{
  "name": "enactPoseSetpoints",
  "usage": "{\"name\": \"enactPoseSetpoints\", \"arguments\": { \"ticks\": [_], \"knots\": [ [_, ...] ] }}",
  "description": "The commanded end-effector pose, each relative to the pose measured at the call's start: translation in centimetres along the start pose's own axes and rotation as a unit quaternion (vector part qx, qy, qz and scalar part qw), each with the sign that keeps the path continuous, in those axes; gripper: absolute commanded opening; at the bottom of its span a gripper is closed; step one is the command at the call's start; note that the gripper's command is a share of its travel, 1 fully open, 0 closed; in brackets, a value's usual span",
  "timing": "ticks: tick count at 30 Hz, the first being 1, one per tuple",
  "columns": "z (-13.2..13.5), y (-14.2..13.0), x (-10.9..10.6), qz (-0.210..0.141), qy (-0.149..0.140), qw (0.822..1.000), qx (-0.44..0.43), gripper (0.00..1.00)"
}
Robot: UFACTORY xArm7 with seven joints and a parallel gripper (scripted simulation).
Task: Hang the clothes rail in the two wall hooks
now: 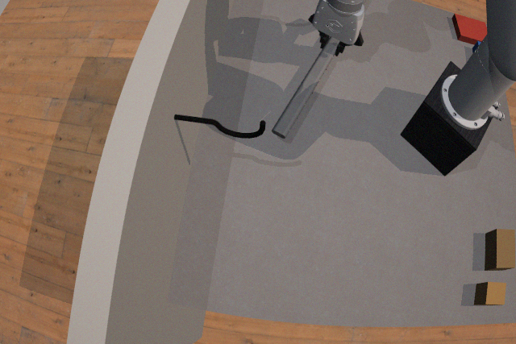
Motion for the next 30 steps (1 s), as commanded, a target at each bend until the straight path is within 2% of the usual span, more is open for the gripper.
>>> {"name": "enactPoseSetpoints", "arguments": {
  "ticks": [1, 30],
  "knots": [
    [-0.1, 0.0, -0.5, 0.0, 0.001, 1.0, 0.0, 0.0],
    [-0.1, 0.0, -2.1, 0.0, 0.001, 1.0, 0.0, 0.0]
  ]
}}
Point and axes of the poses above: the point where the finger pads meet when closed, its own x axis out along the fingers, its own z axis across the jaws, y = z × x, the point moved 6 cm from there along -x, back along the fingers, and after that the axes turned 8 degrees about x, right-handed, at the moved point
